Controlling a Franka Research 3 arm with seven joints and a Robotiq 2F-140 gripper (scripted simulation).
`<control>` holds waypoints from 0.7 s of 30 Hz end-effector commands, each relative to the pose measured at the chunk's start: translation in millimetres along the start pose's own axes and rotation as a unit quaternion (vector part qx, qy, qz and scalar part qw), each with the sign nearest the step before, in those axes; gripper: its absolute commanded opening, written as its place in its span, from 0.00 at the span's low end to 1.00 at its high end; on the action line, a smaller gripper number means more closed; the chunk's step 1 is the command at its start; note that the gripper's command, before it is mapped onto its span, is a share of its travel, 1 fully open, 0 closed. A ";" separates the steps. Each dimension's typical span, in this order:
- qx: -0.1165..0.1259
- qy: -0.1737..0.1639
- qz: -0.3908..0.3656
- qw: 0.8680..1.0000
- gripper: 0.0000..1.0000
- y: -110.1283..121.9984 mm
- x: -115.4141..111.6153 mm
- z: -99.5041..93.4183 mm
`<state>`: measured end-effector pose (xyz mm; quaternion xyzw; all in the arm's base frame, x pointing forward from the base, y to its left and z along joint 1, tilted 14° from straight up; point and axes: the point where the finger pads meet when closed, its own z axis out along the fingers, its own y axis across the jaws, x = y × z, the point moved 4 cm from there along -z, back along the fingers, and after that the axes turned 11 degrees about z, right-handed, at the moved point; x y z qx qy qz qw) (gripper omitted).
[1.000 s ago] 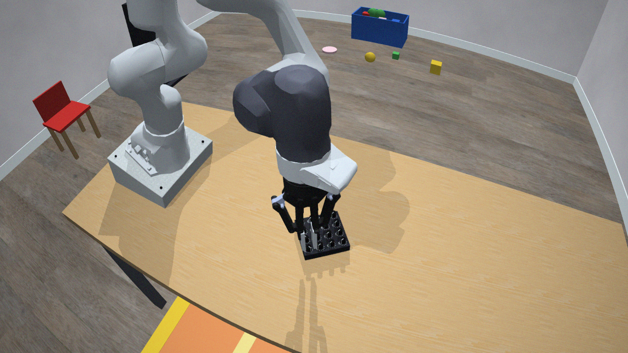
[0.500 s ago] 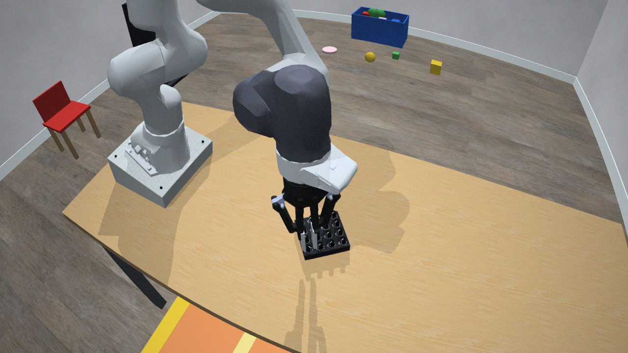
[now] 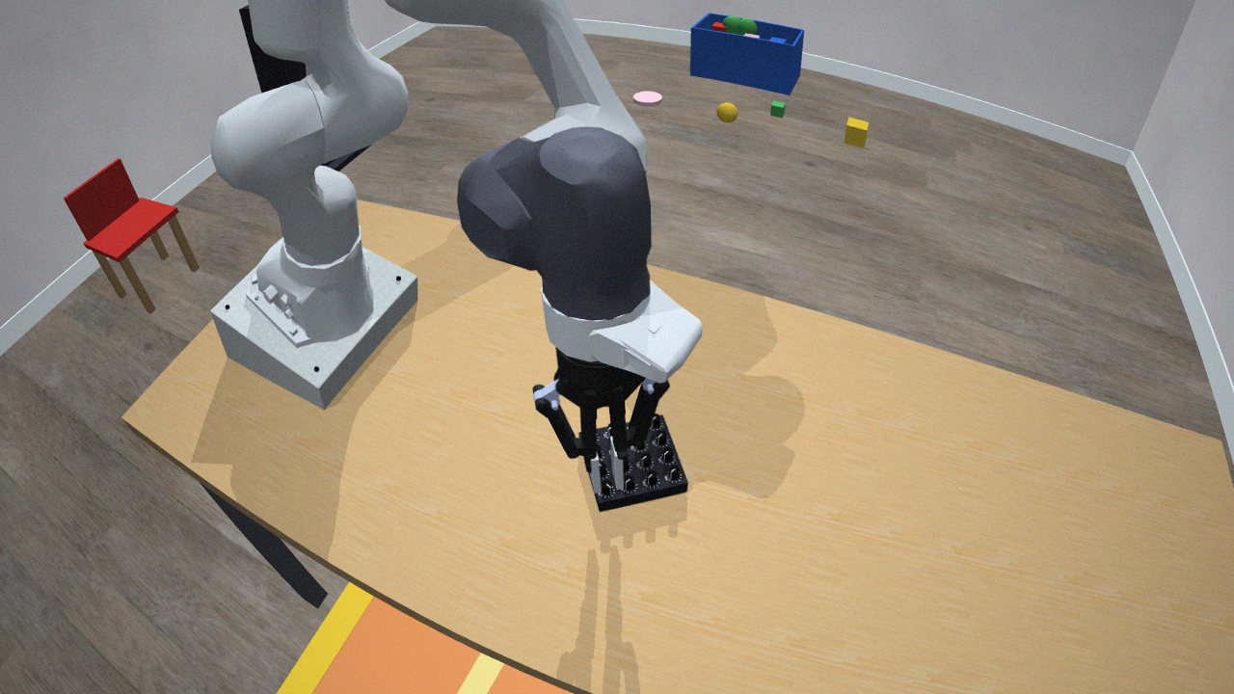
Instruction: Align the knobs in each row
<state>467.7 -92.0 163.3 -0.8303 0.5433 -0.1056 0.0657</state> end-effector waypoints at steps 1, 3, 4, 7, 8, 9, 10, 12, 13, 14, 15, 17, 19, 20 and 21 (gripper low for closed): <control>0.000 0.001 0.000 1.000 0.12 -0.7 0.5 0.4; 0.000 0.001 0.000 1.000 0.12 -0.7 0.5 0.4; 0.000 0.001 0.000 1.000 0.12 -0.7 0.5 0.4; 0.000 0.001 0.000 1.000 0.12 -0.7 0.5 0.4; 0.000 0.001 0.000 1.000 0.12 -0.7 0.5 0.4; 0.000 0.001 0.000 1.000 0.12 -0.7 0.5 0.5; 0.000 0.001 0.000 1.000 0.12 -0.7 0.5 0.7; 0.000 0.001 0.000 1.000 0.12 -0.8 0.5 1.2; 0.000 0.001 0.000 1.000 0.12 -0.8 0.5 1.6; 0.000 0.001 0.000 1.000 0.12 -0.8 0.5 2.2; 0.000 0.001 0.000 1.000 0.12 -0.8 0.5 2.7; 0.000 0.001 0.000 1.000 0.12 -0.8 0.5 4.2; 0.000 0.001 0.000 1.000 0.12 -0.8 0.5 5.8; 0.000 0.001 0.000 1.000 0.12 -0.8 0.5 6.6; 0.000 0.001 0.000 1.000 0.12 -0.8 0.5 6.6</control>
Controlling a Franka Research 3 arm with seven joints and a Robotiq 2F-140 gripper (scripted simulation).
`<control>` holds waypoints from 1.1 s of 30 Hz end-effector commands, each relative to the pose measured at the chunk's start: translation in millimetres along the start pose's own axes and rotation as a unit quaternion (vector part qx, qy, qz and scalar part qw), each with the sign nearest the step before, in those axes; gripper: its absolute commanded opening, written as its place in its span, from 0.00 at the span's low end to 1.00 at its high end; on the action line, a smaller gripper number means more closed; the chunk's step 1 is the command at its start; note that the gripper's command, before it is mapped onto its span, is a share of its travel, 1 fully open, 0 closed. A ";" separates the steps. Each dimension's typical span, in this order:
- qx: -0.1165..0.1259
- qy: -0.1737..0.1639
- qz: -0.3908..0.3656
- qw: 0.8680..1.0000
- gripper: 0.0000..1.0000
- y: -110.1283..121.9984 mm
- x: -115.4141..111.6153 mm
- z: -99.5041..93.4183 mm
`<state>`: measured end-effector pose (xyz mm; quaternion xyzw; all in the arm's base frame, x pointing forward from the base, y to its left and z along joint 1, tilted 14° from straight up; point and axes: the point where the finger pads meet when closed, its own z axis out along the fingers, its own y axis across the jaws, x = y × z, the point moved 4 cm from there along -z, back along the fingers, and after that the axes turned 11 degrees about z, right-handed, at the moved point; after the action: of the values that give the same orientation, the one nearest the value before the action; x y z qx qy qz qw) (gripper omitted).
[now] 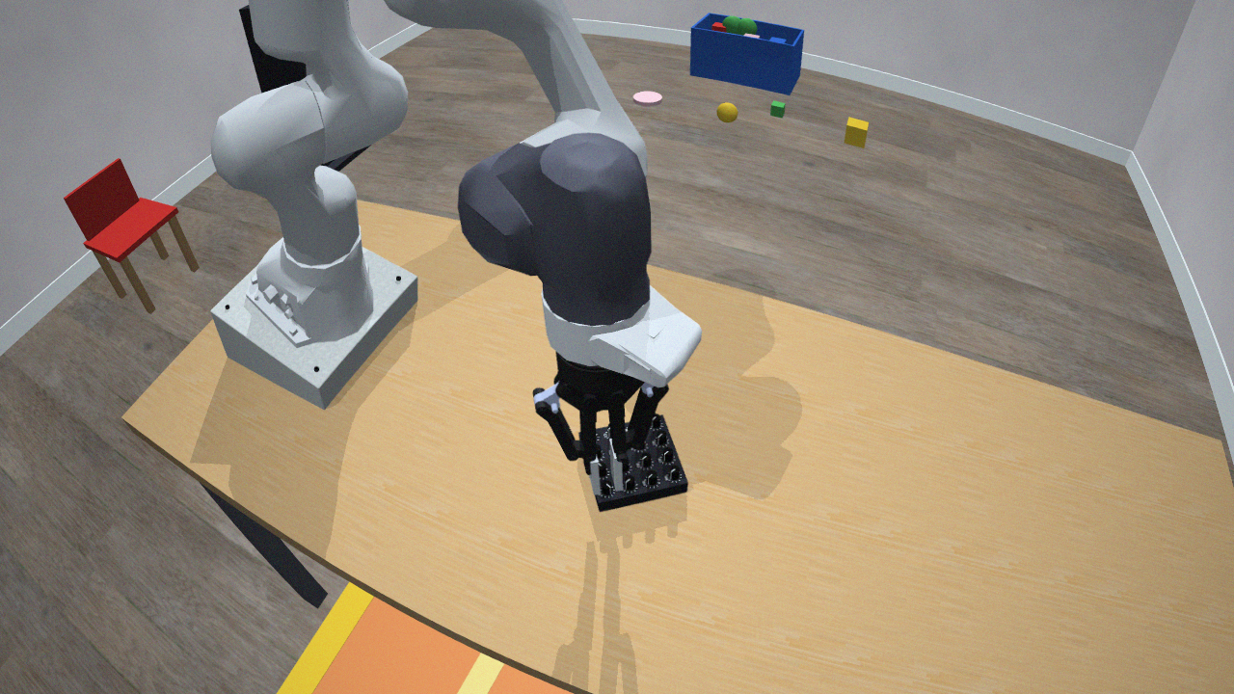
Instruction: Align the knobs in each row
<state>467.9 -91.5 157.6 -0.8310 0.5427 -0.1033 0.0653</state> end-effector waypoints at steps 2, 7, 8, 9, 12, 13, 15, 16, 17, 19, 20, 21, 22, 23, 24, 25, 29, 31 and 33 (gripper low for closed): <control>0.002 0.003 0.001 1.000 0.12 -1.6 1.5 2.0; 0.002 0.003 0.001 1.000 0.12 -1.7 1.5 6.0; 0.002 0.003 0.001 1.000 0.12 -1.7 1.5 6.6; 0.002 0.003 0.001 1.000 0.12 -1.7 1.5 7.2; 0.002 0.003 0.001 1.000 0.12 -1.7 1.5 8.4; 0.002 0.003 0.001 1.000 0.12 -1.7 1.5 8.6; 0.002 0.003 0.001 1.000 0.12 -1.7 1.5 8.8; 0.002 0.003 0.001 1.000 0.12 -1.7 1.5 8.8; 0.002 0.003 0.001 1.000 0.12 -1.7 1.5 8.8; 0.002 0.003 0.001 1.000 0.12 -1.7 1.5 8.8; 0.002 0.003 0.001 1.000 0.12 -1.7 1.5 8.8; 0.002 0.003 0.001 1.000 0.12 -1.7 1.5 8.8; 0.002 0.003 0.001 1.000 0.12 -1.7 1.5 8.8; 0.002 0.003 0.001 1.000 0.12 -1.7 1.5 8.8; 0.002 0.003 0.001 1.000 0.12 -1.7 1.5 8.8; 0.002 0.003 0.001 1.000 0.12 -1.7 1.5 8.8; 0.002 0.003 0.001 1.000 0.12 -1.7 1.5 8.8; 0.002 0.003 0.001 1.000 0.12 -1.7 1.5 8.8; 0.002 0.003 0.001 1.000 0.12 -1.7 1.5 8.8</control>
<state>470.9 -92.0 149.5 -0.8316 0.5415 -0.1051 0.0653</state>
